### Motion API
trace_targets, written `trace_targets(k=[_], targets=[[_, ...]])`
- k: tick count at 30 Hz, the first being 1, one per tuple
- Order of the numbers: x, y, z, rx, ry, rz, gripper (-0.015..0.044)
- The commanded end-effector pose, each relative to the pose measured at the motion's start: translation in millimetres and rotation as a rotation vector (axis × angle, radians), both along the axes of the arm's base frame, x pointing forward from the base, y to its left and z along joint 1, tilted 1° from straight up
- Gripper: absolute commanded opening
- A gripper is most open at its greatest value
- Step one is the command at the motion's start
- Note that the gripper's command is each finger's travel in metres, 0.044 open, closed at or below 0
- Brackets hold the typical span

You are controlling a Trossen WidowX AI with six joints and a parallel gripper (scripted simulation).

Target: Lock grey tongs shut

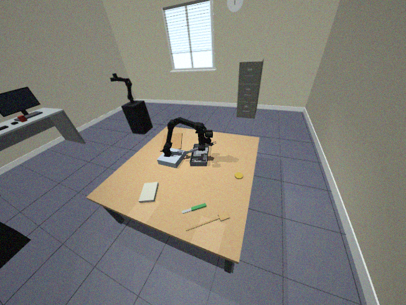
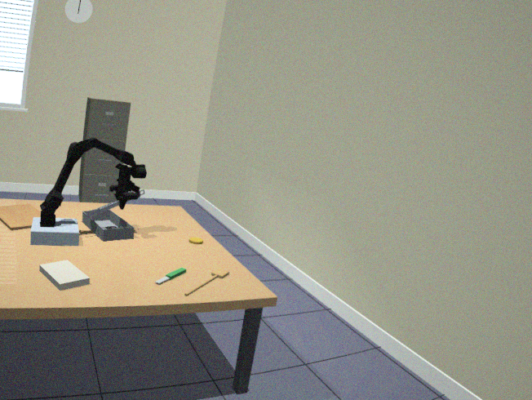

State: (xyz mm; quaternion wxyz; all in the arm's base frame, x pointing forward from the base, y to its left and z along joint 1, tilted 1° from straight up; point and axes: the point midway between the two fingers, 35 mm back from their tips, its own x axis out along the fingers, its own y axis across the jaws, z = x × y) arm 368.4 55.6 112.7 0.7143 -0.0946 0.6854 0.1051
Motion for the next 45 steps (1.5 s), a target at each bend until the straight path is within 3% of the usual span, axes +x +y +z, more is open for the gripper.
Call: trace_targets(k=[1, 8, 22, 45], targets=[[-0.2, 0.0, 2.2, 0.001, -0.002, 0.0, -0.015], [-3.5, 13.1, -2.5, 0.0, 0.008, -0.018, -0.015], [-35.0, 93.4, -0.8, 0.009, 0.009, -0.091, -0.015], [-126.0, 204.4, 2.8, 0.029, 0.02, -0.253, -0.015]])
